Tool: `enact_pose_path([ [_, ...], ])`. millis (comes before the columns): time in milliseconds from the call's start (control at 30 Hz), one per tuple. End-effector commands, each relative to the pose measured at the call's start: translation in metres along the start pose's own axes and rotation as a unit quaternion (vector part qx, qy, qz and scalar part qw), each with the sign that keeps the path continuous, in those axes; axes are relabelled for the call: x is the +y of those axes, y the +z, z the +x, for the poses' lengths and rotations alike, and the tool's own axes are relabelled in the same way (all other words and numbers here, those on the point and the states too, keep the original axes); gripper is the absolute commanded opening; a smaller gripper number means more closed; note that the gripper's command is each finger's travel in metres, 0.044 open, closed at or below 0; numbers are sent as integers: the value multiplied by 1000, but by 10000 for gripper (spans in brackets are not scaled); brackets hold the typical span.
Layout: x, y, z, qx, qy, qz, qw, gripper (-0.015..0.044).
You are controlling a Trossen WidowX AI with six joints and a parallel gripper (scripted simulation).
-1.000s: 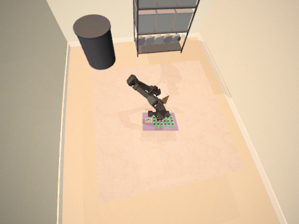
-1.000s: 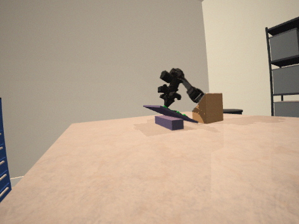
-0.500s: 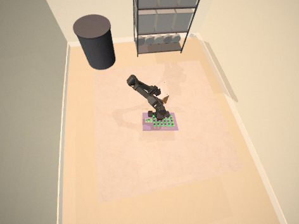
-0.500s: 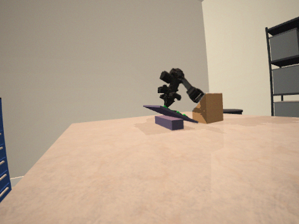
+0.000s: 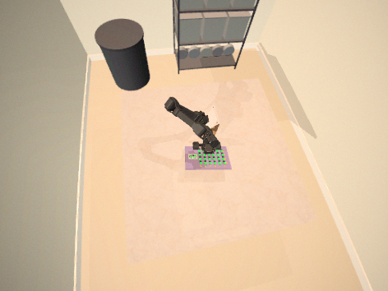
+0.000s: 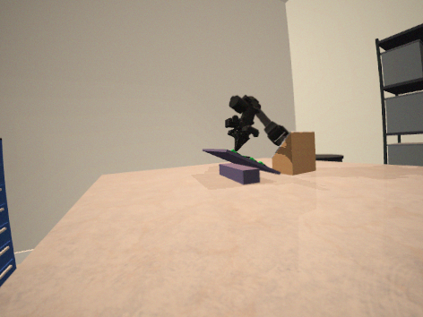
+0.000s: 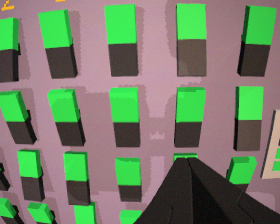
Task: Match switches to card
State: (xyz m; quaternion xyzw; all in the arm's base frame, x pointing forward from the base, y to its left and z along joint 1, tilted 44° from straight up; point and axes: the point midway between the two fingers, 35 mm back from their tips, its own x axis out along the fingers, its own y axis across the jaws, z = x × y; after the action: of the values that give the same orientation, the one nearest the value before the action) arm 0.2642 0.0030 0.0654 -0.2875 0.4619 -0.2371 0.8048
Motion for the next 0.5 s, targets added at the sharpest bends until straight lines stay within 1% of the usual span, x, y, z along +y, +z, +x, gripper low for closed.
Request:
enact_pose_path([
  [0, -2, 3, -34, -1, -1, 3, 1000, 0],
  [67, -3, 3, -42, -1, -3, 3, 1000, 0],
  [167, -1, 2, -42, 0, -2, 3, 1000, 0],
  [300, 29, -17, -42, 0, -2, 3, 1000, 0],
  [400, 30, -19, -42, 0, -2, 3, 1000, 0],
  [467, 31, -18, -34, 3, -2, 3, 1000, 0],
])
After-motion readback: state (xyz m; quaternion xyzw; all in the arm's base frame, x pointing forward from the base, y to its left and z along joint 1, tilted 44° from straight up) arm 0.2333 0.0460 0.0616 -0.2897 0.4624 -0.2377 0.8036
